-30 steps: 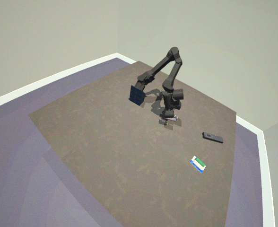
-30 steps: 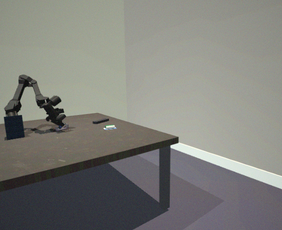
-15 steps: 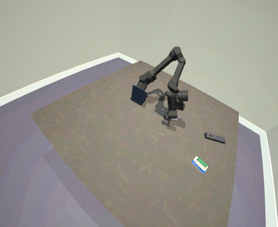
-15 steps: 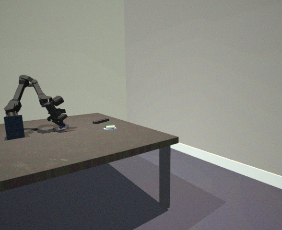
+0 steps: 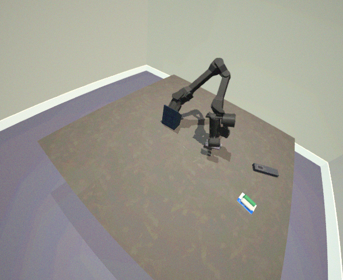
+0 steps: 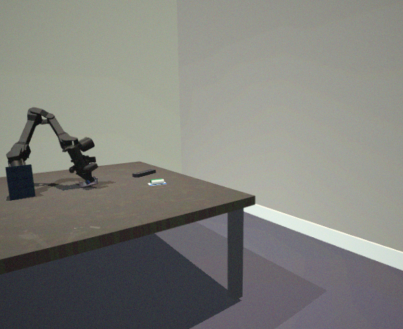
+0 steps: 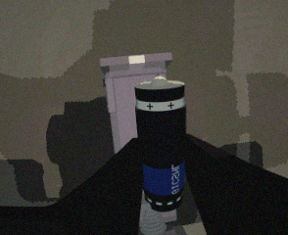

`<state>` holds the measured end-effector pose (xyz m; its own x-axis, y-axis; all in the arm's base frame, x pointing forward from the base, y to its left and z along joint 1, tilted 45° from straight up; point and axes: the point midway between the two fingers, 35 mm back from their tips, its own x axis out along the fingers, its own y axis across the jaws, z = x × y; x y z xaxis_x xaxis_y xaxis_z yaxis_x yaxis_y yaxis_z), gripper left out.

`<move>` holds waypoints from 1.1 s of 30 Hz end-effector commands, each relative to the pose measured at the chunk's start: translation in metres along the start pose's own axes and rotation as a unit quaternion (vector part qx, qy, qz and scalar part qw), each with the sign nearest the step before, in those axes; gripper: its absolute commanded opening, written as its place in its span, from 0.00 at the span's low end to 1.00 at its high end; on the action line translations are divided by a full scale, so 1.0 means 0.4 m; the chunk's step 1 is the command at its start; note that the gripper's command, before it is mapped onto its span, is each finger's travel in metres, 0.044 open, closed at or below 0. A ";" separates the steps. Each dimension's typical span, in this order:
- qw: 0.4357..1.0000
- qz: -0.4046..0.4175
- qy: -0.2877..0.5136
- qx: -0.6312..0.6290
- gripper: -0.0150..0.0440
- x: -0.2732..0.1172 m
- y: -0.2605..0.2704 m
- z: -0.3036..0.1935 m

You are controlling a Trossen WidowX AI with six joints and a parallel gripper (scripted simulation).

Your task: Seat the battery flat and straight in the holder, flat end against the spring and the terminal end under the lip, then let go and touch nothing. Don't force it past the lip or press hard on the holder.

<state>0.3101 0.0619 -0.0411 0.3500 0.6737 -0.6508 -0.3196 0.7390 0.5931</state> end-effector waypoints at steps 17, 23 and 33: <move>0.997 -0.008 0.070 -0.007 0.37 0.015 -0.003 -0.009; 0.996 -0.009 0.089 -0.010 0.37 0.015 0.001 -0.008; 0.992 -0.010 0.121 -0.015 0.37 0.016 0.007 -0.007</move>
<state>0.3160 0.0640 -0.0394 0.1860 0.6399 -0.7456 -0.3438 0.7532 0.5607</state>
